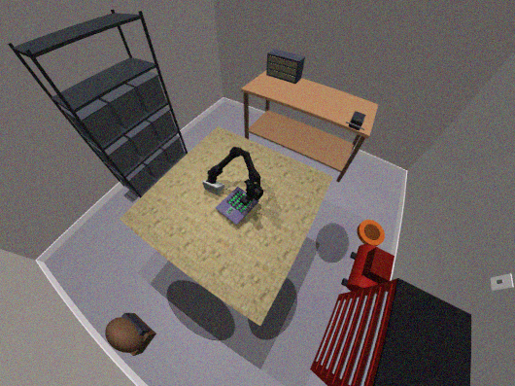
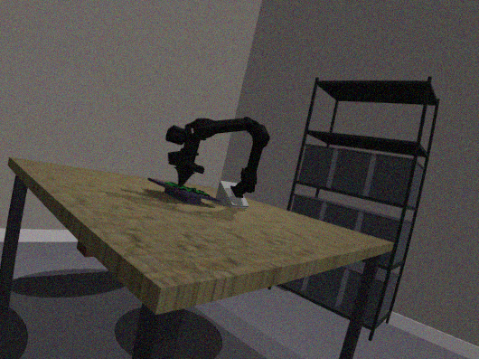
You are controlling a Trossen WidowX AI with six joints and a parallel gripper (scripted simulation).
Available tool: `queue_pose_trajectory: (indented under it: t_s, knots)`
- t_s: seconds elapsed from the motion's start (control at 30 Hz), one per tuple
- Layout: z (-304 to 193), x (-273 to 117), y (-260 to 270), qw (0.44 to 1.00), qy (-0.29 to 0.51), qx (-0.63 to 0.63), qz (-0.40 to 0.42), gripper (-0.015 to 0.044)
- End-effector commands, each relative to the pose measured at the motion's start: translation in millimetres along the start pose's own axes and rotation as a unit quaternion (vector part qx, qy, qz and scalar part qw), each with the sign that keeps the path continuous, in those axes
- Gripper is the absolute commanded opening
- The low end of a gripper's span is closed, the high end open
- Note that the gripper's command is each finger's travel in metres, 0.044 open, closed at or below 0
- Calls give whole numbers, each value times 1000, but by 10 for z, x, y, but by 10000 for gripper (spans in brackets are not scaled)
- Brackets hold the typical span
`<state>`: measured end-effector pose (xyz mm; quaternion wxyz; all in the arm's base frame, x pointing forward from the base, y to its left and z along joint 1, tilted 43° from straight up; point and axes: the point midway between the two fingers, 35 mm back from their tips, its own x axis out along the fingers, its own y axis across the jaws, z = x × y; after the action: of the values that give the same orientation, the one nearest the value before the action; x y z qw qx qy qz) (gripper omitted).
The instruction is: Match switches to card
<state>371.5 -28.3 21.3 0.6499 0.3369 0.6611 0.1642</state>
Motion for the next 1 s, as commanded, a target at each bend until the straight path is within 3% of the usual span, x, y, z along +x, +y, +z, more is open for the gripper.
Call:
queue_pose_trajectory:
  t_s: [0.0, 0.3, 0.5, 0.87, 0.97]
  knots:
    - [-5, 13, 3, 1000, 1, 3, 2, 0]
    - [-5, 25, 3, 1000, 1, 3, 2, 0]
    - [-29, -626, -4, 1000, -12, 3, 1, 0]
    - [-31, -626, -235, 1000, -12, 3, 0, 0]
    - [-15, -389, -233, 1000, -3, 3, 1, 0]
